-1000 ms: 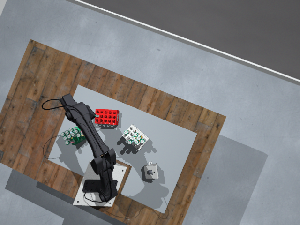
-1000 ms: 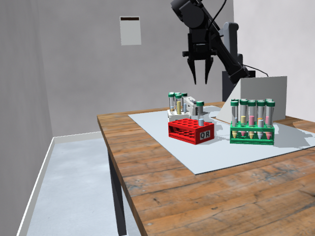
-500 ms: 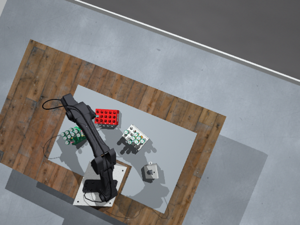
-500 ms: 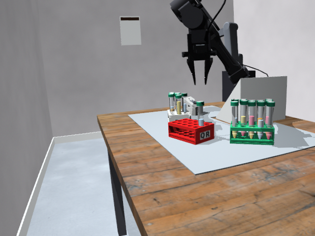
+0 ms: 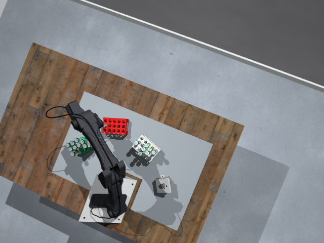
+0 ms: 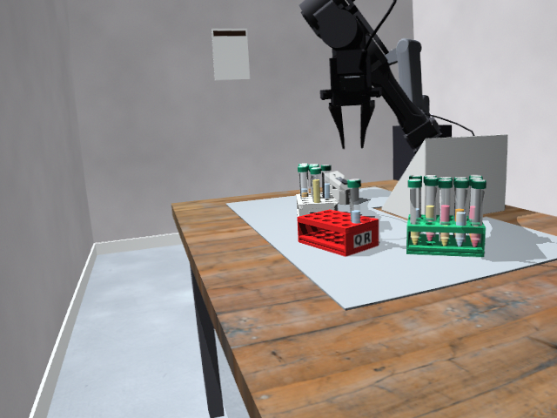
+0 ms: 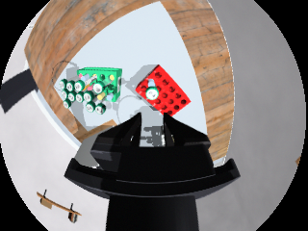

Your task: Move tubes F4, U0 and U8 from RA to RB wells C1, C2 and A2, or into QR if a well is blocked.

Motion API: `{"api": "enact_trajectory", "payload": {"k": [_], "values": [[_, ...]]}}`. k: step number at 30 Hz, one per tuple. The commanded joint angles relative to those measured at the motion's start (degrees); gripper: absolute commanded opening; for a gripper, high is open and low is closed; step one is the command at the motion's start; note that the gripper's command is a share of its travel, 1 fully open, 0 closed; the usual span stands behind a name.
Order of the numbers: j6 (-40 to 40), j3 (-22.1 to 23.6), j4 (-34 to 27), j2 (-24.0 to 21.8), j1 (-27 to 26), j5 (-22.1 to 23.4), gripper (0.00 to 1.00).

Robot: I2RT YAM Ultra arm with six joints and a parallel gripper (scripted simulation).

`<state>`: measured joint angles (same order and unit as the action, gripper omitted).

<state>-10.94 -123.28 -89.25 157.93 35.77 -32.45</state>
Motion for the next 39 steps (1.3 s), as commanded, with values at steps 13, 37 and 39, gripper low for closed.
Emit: {"api": "enact_trajectory", "payload": {"k": [13, 37, 39], "values": [[0.9, -1.2, -0.7, 0.1, 2.0, 0.5, 0.3], [0.3, -1.7, -0.7, -0.7, 1.8, -0.2, 0.3], [0.3, -1.7, -0.7, -0.8, 1.8, -0.2, 0.3]]}}
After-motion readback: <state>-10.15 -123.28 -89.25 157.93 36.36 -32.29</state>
